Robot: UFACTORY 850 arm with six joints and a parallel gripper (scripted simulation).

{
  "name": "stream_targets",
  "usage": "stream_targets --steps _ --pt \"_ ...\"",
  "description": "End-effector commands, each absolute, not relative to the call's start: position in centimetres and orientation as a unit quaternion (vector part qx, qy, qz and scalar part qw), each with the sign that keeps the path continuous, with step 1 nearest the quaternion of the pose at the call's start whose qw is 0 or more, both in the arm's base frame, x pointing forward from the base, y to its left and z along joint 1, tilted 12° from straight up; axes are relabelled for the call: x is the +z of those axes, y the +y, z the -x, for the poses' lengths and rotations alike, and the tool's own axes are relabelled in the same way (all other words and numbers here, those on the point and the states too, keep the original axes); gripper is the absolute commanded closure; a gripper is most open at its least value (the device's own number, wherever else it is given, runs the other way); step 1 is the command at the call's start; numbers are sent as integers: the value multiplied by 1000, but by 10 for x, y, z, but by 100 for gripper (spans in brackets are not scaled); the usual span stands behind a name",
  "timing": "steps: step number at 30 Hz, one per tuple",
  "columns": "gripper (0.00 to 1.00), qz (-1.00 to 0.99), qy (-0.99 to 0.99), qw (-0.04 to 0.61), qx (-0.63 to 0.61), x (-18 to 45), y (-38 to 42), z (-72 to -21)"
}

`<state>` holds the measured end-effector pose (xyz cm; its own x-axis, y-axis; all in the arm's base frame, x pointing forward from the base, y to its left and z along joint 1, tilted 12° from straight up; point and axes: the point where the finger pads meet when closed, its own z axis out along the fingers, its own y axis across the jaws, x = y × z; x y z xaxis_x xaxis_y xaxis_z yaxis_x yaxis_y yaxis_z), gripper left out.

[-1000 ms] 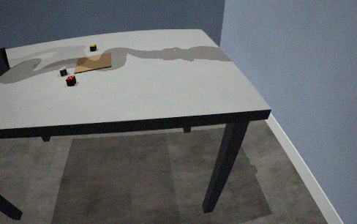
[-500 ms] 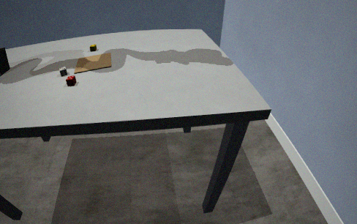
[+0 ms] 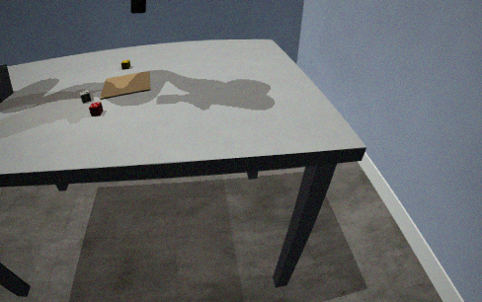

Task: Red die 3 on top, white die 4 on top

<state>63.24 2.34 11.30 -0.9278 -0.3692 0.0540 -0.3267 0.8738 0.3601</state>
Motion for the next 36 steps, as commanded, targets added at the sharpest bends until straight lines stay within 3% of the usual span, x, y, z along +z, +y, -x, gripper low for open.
stream_targets --steps 1,17,36 --pt "0 -148 -975 23 -162 79 -13 -602" --pt "0 -82 -992 0 -99 22 -83 -497" --pt "0 -81 -992 0 -98 21 -84 -495"
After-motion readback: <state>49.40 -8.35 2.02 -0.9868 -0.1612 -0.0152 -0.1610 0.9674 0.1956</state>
